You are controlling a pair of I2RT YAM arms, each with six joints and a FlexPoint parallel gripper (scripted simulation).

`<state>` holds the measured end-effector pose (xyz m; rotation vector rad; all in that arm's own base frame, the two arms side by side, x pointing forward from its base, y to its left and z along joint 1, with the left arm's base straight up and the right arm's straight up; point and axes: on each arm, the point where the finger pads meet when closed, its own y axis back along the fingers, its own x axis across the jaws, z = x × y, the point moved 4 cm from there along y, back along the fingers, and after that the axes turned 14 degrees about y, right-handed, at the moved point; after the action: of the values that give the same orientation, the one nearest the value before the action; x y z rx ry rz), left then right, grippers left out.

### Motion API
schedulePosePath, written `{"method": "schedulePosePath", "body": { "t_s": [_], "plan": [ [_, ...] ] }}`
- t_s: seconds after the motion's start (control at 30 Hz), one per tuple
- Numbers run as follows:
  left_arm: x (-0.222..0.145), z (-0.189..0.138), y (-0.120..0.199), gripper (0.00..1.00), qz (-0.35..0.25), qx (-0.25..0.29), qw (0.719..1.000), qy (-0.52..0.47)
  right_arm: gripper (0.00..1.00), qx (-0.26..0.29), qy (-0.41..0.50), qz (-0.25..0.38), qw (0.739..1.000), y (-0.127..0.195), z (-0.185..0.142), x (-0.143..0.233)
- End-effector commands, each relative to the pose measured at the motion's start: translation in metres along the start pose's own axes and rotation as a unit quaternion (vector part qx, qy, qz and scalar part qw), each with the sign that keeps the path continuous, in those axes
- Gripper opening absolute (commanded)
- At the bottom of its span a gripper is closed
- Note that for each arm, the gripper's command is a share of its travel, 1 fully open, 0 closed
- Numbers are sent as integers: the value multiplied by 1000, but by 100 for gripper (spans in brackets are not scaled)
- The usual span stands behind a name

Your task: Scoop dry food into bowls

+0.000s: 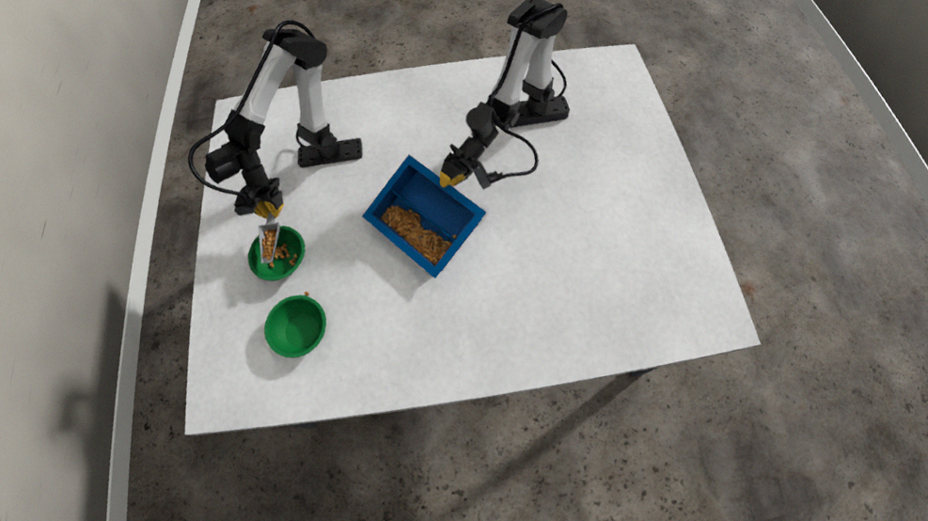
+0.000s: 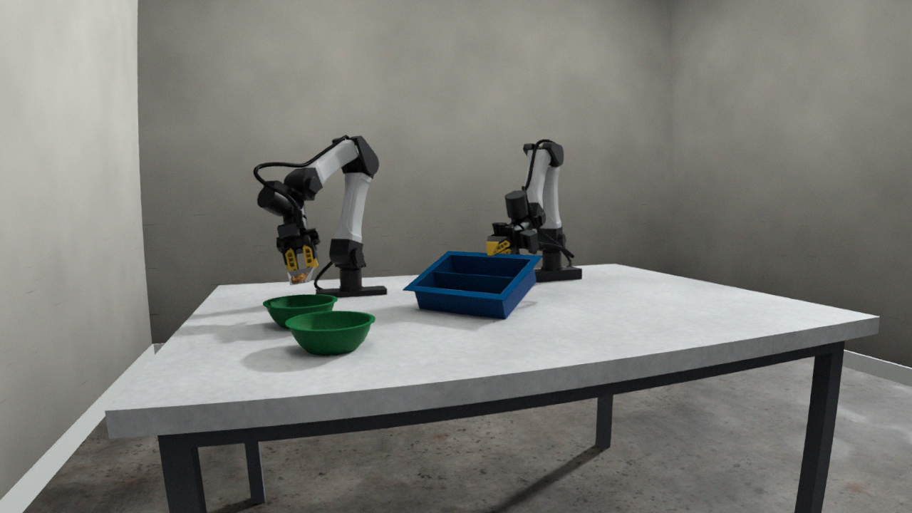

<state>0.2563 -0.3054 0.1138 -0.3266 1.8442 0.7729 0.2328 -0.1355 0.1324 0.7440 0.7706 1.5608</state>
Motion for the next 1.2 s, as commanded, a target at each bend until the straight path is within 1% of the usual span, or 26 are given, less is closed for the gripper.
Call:
{"method": "schedulePosePath", "body": {
  "t_s": [0.0,0.07,0.1,0.17,0.37,0.53,0.63,1.03,1.1,1.17],
  "plan": [
    [-25,-10,0,0,-40,19,999,-12,0,10,-13,-38,999,-5,21,-11],
    [-25,-10,0,0,-40,19,999,-12,0,18,-15,-34,999,-6,21,-8],
    [-25,-10,0,0,-40,19,999,-12,0,14,-6,-35,999,-9,29,-6],
    [-25,-10,0,0,-40,19,999,-12,0,21,-5,-46,999,-17,42,-4],
    [-25,-10,0,0,-40,19,999,-12,0,45,-8,-74,996,-36,71,10],
    [-25,-10,0,0,-40,19,999,-12,0,53,-10,-102,993,-52,96,24],
    [-25,-10,0,0,-40,19,999,-12,0,57,-11,-107,993,-56,99,28],
    [-25,-10,0,0,-40,19,999,-12,0,34,-36,-204,978,-97,154,65],
    [-25,-10,0,0,-40,19,999,-12,0,29,-42,-221,974,-106,161,72],
    [-25,-10,0,0,-40,19,999,-12,0,29,-42,-221,974,-106,161,72]
  ]
}}
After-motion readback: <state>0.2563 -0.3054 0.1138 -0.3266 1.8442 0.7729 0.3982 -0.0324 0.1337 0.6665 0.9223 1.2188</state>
